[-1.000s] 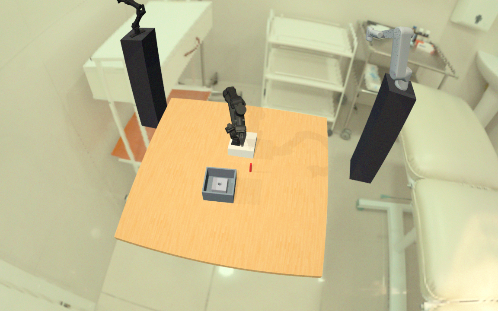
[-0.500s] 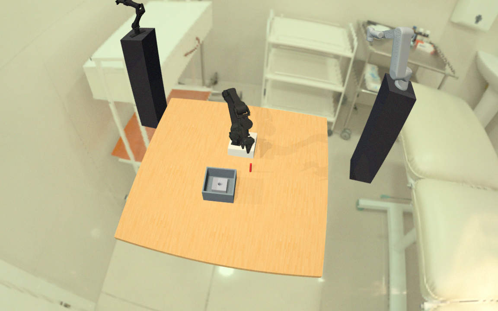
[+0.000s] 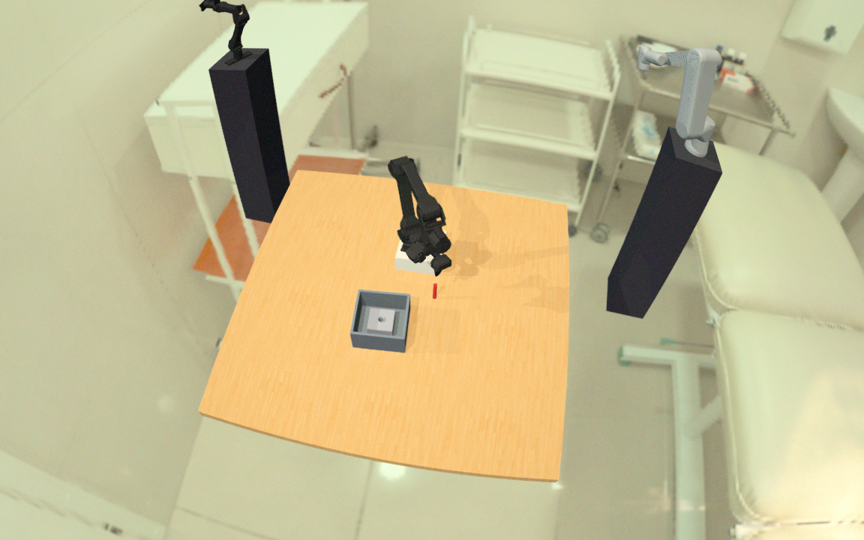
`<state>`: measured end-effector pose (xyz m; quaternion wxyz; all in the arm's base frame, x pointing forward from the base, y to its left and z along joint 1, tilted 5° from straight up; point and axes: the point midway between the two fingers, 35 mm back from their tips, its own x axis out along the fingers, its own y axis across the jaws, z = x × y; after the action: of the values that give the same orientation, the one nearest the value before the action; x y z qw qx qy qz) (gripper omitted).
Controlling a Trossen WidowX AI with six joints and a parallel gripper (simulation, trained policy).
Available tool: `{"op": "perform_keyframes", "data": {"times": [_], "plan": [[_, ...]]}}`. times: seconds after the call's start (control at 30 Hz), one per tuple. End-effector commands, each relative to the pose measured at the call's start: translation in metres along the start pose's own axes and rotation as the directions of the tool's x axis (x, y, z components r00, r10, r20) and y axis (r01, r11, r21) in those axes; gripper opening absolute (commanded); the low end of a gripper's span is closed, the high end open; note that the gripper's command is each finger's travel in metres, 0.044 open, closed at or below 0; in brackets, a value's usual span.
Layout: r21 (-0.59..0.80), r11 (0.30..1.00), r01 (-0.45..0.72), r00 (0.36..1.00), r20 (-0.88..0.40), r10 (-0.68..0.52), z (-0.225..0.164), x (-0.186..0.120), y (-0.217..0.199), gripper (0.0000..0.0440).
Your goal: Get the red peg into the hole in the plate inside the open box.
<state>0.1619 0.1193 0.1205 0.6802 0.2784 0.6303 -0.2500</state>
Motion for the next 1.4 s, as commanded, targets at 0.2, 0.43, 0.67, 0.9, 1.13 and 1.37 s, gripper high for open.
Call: {"op": "perform_keyframes", "data": {"times": [0.2, 0.43, 0.67, 0.9, 1.13, 1.37], "plan": [[-0.063, 0.988, 0.143, 0.988, -0.042, -0.146, -0.011, 0.034, -0.002, 0.0440], [-0.086, 0.978, 0.188, 0.980, -0.052, -0.193, -0.016, 0.058, 0.002, 0.0440], [-0.098, 0.975, 0.201, 0.977, -0.050, -0.206, -0.019, 0.083, 0.006, 0.0440], [-0.099, 0.976, 0.193, 0.980, -0.037, -0.197, -0.020, 0.113, 0.008, 0.0440], [-0.106, 0.976, 0.190, 0.981, -0.028, -0.194, -0.020, 0.139, 0.007, 0.0399], [-0.102, 0.967, 0.232, 0.971, -0.031, -0.236, -0.021, 0.157, -0.002, 0.0215]]}}
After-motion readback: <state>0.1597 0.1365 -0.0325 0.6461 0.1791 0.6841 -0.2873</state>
